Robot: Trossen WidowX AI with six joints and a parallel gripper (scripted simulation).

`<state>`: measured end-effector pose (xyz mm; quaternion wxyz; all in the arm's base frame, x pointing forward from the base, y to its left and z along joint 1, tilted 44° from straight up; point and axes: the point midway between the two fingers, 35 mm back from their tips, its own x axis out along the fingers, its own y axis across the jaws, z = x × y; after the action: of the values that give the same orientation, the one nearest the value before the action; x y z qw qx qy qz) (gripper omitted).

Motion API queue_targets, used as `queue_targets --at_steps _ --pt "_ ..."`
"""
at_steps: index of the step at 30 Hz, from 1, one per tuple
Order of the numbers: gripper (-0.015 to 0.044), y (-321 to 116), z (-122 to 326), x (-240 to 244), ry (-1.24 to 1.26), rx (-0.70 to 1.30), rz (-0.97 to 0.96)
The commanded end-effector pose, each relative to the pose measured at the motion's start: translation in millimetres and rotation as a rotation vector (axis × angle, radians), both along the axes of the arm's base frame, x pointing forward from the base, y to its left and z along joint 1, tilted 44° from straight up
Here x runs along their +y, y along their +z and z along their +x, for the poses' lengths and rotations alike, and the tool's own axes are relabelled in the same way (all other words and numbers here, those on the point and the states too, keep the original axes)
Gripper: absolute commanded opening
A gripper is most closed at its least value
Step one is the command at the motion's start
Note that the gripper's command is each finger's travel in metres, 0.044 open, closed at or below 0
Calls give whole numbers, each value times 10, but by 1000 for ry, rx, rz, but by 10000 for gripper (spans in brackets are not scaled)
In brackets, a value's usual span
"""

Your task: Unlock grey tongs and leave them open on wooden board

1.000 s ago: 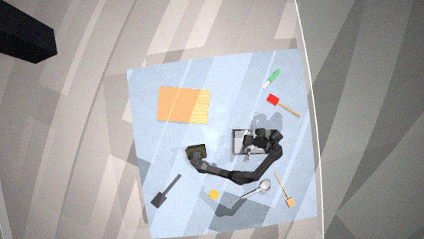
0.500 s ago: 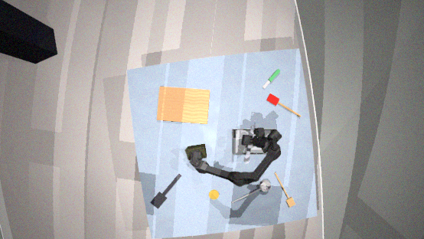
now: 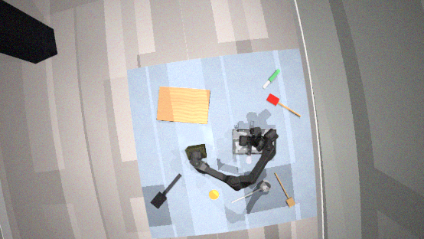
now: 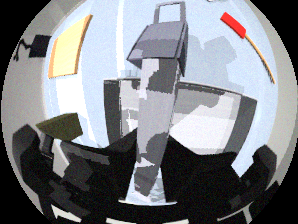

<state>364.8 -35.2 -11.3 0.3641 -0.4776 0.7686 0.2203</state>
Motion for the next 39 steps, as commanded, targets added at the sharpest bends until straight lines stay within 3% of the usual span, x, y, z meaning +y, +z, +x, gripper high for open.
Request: queue_targets --at_steps 1,21,39 --pt "-150 52 9 24 71 -32 -27" --pt "-150 0 -36 56 190 -48 -81" --pt "-150 -545 -202 1249 444 122 21"
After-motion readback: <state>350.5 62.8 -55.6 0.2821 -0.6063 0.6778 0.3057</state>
